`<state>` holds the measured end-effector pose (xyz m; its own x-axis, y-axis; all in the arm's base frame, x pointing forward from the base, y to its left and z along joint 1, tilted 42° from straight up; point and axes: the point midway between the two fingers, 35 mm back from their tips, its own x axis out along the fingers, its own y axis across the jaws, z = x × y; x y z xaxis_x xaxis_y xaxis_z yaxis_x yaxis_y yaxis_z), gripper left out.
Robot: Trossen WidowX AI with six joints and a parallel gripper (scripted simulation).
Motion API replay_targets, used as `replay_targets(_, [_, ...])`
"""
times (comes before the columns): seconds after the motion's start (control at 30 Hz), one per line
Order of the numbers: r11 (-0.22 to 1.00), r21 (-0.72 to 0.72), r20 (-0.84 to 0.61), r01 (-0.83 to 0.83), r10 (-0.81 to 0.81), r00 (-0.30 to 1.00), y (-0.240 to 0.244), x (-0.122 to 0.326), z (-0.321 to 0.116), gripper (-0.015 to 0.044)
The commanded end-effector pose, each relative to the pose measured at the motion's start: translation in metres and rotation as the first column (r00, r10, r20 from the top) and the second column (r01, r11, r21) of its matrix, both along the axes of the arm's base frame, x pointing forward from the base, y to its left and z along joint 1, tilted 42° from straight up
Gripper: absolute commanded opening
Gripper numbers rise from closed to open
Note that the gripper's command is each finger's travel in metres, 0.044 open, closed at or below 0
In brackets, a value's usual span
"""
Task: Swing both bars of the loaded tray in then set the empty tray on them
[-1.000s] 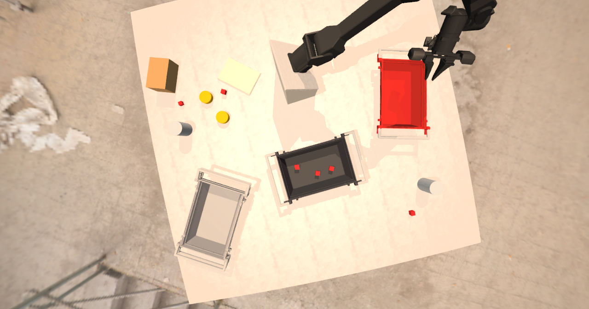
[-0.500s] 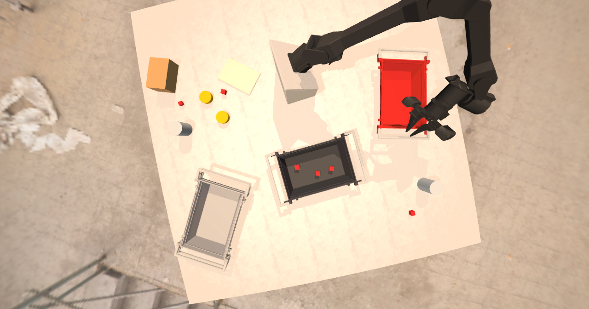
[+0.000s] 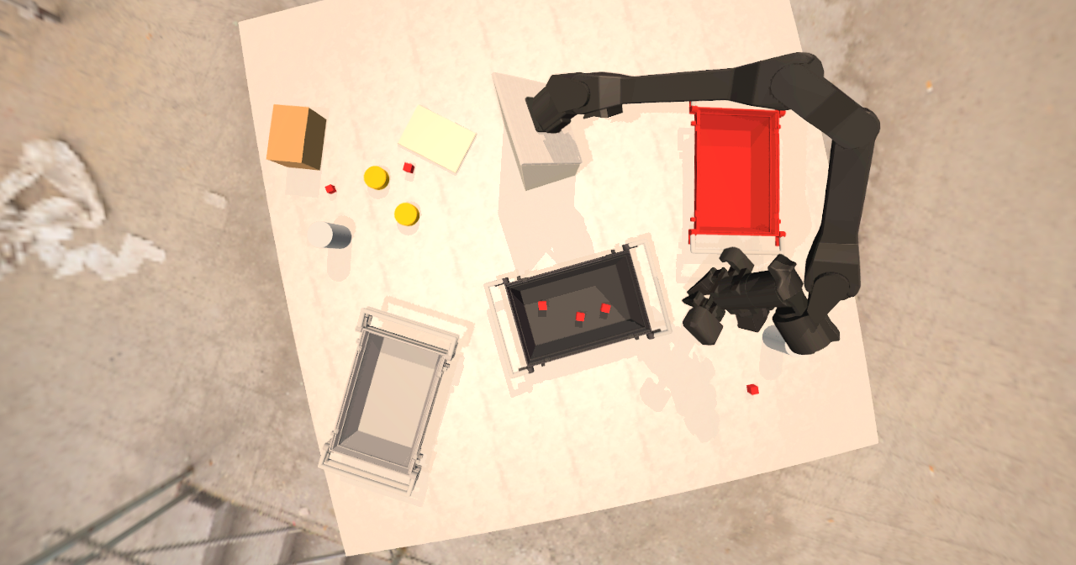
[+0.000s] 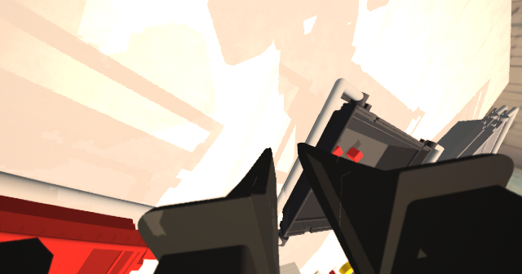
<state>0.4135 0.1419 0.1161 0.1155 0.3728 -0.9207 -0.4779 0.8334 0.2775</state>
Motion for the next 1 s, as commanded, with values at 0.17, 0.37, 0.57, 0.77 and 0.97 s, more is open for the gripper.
replay_targets(0.17, [0.841,0.288,-0.399,0.457,-0.329,0.856,-0.054,0.026,-0.024,0.0089])
replay_targets(0.37, [0.841,0.288,-0.399,0.457,-0.329,0.856,-0.054,0.026,-0.024,0.0089])
replay_targets(0.57, [0.841,0.289,-0.399,0.457,-0.329,0.856,-0.046,0.027,-0.034,0.0089])
replay_targets(0.77, [0.841,0.29,-0.399,0.457,-0.328,0.856,-0.023,0.029,-0.058,0.0089])
replay_targets(0.97, [0.84,0.291,-0.4,0.457,-0.328,0.856,-0.014,0.029,-0.068,0.0089])
